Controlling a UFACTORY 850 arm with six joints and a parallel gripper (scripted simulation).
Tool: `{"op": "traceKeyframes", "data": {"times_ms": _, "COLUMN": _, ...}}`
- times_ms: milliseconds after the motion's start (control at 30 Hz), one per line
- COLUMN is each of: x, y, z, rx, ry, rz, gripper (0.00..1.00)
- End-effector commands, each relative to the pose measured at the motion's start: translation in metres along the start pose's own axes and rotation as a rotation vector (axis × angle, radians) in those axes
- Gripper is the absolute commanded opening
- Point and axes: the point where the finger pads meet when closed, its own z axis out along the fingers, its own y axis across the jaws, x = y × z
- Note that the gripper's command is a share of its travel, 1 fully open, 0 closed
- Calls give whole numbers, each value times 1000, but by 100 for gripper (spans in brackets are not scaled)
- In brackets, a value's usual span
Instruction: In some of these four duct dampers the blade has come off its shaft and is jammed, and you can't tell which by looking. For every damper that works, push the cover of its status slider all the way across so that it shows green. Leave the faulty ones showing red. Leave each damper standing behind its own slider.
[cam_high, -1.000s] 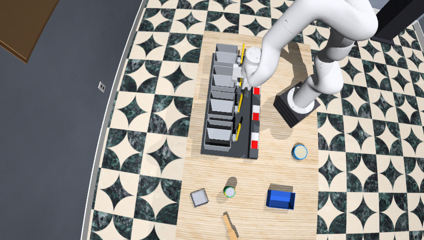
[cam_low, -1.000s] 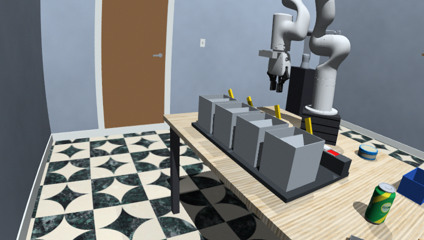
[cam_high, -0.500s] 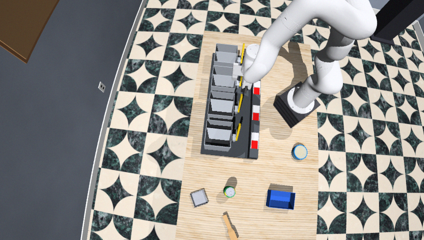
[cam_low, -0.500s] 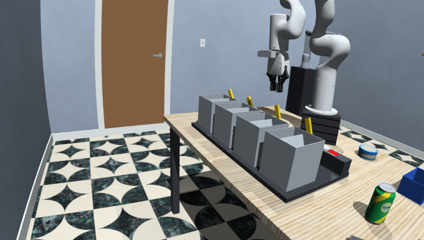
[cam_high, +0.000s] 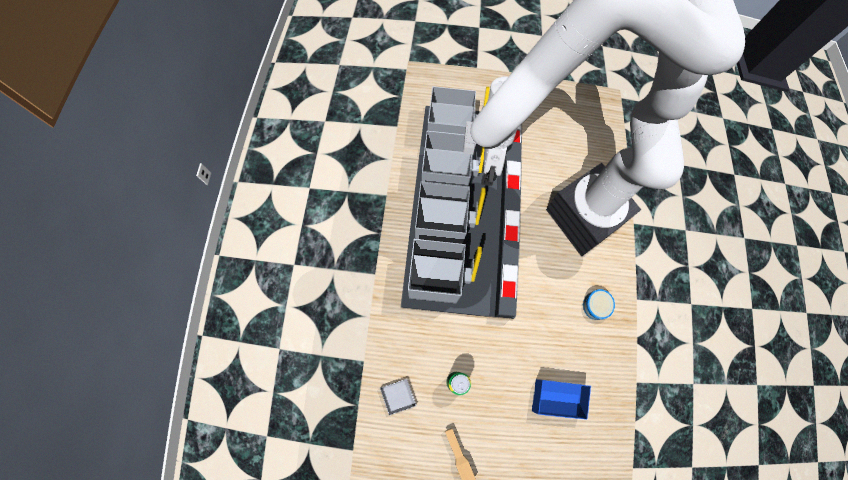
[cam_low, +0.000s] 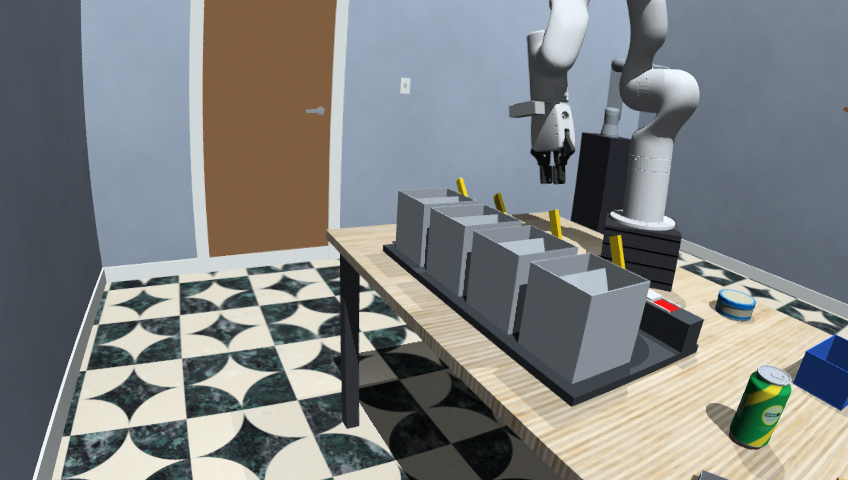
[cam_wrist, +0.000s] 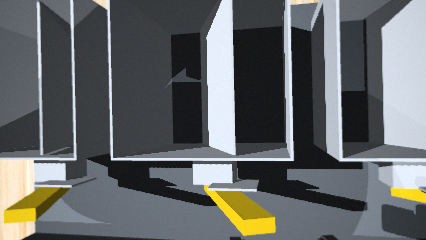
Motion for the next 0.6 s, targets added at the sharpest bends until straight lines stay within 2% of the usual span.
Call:
{"op": "traceKeyframes", "data": {"times_ms": 0, "x": 0, "y": 1, "z": 1, "rx": 107, "ry": 8, "rz": -6, "gripper": 39}}
{"op": "traceKeyframes", "data": {"times_ms": 167, "x": 0, "y": 1, "z": 2, "rx": 185, "ry": 8, "rz": -7, "gripper": 39}}
{"op": "traceKeyframes", "data": {"times_ms": 267, "x": 0, "y": 1, "z": 2, "rx": 198, "ry": 10, "rz": -7, "gripper": 39}}
{"op": "traceKeyframes", "data": {"times_ms": 400, "x": 1, "y": 6, "z": 19, "rx": 198, "ry": 10, "rz": -7, "gripper": 39}}
{"op": "traceKeyframes", "data": {"times_ms": 567, "x": 1, "y": 8, "z": 28, "rx": 198, "ry": 9, "rz": -7, "gripper": 39}}
